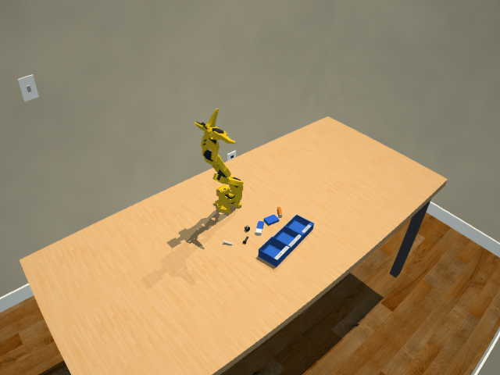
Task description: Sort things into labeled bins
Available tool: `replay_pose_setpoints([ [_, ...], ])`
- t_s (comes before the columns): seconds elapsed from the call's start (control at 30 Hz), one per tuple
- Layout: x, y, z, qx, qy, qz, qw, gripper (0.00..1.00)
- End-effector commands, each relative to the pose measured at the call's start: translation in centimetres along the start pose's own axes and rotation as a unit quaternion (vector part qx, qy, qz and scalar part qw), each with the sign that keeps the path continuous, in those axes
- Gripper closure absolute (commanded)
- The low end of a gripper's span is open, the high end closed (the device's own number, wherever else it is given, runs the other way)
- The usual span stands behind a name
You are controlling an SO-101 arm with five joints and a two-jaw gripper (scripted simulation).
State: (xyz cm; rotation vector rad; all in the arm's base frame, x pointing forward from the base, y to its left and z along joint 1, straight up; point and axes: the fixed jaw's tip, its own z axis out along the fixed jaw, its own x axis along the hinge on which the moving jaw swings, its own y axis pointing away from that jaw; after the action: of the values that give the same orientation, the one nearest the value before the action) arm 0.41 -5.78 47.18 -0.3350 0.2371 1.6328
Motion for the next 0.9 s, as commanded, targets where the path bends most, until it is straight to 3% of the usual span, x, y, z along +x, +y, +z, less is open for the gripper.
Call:
replay_pose_setpoints([
  [0.0, 0.1, 0.0, 0.0, 0.000, 0.001, 0.000, 1.000, 0.00],
  [0.53, 0.1, 0.0, 0.0, 0.000, 0.001, 0.000, 1.000, 0.00],
  [0.87, 4.6, 0.4, 1.4, 0.005, 0.095, -0.087, 0.992, 0.00],
])
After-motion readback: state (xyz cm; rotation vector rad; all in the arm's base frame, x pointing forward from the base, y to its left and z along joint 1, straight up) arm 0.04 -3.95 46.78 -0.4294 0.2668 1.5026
